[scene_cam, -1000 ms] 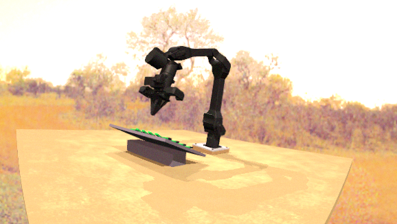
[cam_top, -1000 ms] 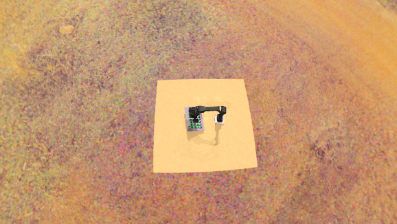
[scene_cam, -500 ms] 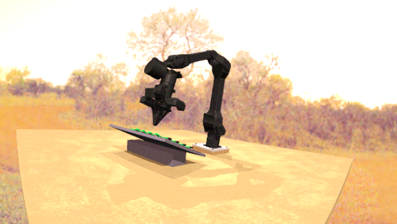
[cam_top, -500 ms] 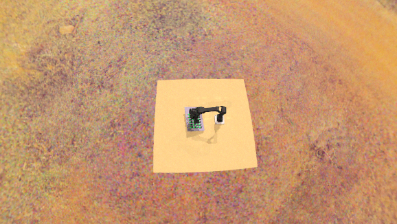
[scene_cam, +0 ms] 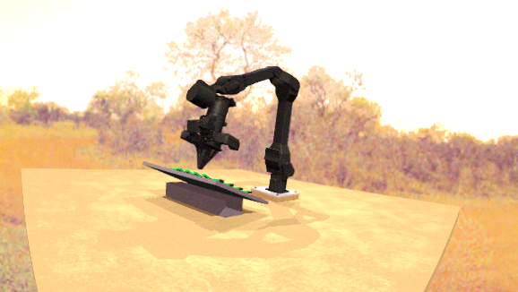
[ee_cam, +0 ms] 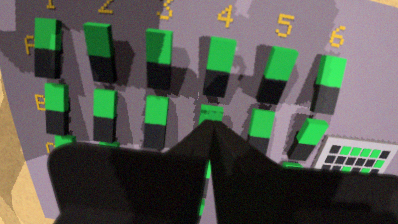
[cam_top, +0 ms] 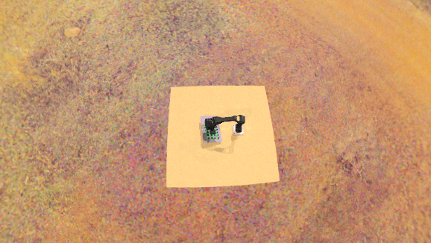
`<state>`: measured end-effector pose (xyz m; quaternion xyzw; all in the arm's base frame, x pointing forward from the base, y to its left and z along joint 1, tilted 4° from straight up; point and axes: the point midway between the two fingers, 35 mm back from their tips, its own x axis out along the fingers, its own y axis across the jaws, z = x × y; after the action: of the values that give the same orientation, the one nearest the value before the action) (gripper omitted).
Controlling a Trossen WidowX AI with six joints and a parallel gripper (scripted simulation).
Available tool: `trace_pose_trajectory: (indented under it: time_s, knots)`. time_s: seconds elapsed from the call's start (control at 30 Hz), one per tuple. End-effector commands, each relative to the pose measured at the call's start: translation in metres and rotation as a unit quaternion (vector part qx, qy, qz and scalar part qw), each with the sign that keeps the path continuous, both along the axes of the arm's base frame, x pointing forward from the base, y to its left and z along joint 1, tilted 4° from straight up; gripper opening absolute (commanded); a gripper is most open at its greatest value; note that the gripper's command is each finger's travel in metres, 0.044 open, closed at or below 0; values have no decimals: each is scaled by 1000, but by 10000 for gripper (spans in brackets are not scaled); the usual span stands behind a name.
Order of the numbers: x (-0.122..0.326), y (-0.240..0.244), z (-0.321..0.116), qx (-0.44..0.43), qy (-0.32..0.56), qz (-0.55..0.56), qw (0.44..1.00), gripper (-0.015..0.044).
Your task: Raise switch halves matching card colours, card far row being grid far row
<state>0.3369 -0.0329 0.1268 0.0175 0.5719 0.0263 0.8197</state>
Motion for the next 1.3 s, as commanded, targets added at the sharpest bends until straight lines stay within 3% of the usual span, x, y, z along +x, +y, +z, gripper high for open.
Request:
trace_pose_trajectory:
  time_s: [0.0,1.27]
  knots:
    - [1,0,-9,0,6,-2,1000,0]
    - [3,1,-15,0,5,-2,1000,0]
